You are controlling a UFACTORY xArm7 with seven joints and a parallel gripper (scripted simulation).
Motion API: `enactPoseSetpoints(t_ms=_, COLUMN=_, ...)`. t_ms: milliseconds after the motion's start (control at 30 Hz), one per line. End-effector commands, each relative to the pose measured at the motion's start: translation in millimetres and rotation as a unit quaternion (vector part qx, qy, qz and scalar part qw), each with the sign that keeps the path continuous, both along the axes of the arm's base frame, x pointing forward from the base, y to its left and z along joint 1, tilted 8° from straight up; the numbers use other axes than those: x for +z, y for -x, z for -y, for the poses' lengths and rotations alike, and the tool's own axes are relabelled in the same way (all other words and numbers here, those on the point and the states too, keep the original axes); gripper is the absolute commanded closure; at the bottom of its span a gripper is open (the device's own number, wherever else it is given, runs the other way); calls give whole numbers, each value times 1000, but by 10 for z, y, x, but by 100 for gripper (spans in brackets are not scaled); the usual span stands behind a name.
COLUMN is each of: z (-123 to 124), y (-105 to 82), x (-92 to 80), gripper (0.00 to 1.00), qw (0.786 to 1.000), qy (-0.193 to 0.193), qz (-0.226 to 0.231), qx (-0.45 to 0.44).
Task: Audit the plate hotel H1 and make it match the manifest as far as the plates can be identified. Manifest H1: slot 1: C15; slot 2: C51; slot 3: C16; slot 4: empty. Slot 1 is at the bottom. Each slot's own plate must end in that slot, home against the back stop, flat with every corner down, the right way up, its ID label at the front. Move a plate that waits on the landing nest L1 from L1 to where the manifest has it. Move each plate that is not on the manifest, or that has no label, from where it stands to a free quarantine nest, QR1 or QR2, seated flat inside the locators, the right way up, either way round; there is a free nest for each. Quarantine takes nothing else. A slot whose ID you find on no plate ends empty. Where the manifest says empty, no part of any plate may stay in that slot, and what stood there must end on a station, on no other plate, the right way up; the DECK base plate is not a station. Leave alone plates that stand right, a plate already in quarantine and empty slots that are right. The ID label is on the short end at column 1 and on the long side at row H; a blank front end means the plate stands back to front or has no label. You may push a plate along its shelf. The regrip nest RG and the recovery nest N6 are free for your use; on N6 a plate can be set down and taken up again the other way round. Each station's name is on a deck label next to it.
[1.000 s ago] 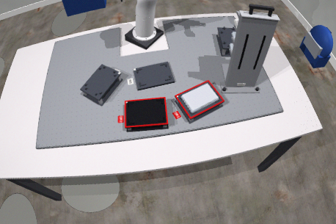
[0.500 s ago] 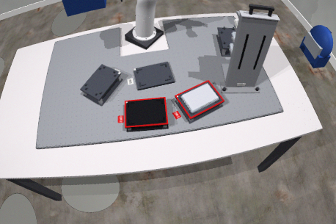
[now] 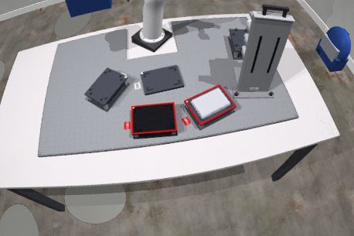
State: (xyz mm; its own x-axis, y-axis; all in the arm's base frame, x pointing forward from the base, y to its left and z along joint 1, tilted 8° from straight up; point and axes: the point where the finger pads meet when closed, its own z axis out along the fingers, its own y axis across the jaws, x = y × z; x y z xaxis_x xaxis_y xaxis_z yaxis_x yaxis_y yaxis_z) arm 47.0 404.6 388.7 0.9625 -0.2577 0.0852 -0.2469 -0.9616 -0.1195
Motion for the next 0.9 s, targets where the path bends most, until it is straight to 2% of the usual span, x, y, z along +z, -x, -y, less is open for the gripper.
enactPoseSetpoints(t_ms=0, z=-9, y=-2, x=-17, gripper=0, qw=1000, qy=-2, qz=0, qx=0)
enactPoseSetpoints(t_ms=867, z=-48, y=-47, x=-412, gripper=0, qw=1000, qy=-2, qz=0, qx=0)
